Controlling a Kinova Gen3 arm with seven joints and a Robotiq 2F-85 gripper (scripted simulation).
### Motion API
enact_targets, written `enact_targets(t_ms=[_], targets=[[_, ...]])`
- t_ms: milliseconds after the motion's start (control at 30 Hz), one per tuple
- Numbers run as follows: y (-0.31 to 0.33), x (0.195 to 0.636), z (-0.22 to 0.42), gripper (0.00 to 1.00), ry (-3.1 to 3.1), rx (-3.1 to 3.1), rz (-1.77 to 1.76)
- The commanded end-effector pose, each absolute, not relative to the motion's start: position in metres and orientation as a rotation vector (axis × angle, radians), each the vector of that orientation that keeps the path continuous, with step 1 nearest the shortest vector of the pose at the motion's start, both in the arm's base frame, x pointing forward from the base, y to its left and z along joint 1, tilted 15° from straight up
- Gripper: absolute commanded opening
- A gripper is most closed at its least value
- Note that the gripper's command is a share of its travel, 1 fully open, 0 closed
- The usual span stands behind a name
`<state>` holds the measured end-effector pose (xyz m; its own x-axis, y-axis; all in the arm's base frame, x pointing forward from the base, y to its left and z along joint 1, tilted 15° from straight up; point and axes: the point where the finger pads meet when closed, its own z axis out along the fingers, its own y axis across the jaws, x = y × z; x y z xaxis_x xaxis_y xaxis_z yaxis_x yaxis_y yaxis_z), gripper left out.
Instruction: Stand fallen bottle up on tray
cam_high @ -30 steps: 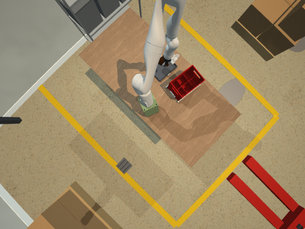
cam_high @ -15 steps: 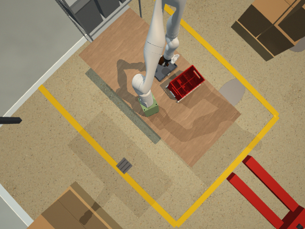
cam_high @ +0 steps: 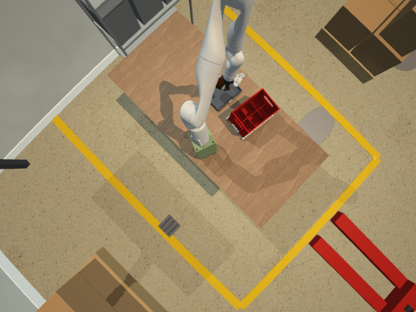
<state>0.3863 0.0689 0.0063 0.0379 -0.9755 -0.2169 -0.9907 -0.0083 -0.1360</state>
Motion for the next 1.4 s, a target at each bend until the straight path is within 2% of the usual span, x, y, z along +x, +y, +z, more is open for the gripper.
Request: enact_targets(t_ms=[0, 1367], targets=[[0.0685, 0.3867, 0.0068, 0.0, 1.99, -2.091, 0.082], [0.0685, 0.3869, 0.0069, 0.0, 1.793, -2.258, 0.048]])
